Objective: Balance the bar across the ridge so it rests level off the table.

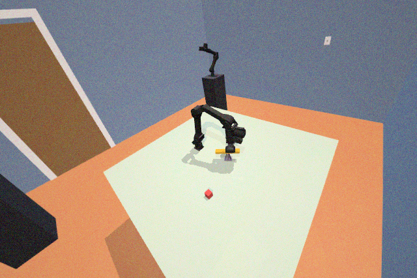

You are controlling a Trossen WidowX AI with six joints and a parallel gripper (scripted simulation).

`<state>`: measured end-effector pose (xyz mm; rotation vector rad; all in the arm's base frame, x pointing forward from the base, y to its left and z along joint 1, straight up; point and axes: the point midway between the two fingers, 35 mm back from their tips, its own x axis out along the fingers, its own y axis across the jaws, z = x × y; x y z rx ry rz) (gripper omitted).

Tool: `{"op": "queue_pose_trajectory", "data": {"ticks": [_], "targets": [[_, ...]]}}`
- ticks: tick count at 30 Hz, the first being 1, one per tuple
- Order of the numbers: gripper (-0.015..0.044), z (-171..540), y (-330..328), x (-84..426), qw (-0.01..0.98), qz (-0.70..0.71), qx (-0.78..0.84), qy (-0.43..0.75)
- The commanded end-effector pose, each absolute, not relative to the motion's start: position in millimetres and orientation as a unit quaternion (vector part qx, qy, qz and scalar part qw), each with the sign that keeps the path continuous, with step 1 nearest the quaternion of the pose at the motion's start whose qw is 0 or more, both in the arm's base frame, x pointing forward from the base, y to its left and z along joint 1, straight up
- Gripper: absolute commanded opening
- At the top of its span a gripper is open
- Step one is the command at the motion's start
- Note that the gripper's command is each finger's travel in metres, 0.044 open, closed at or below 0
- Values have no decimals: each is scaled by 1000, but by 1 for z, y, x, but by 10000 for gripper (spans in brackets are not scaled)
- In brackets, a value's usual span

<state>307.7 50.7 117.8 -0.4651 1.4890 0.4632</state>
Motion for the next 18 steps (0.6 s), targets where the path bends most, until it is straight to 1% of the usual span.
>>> {"op": "queue_pose_trajectory", "data": {"ticks": [1, 18], "targets": [[0, 117, 50, 308, 687, 205, -208, 665], [0, 116, 50, 308, 687, 205, -208, 665]]}}
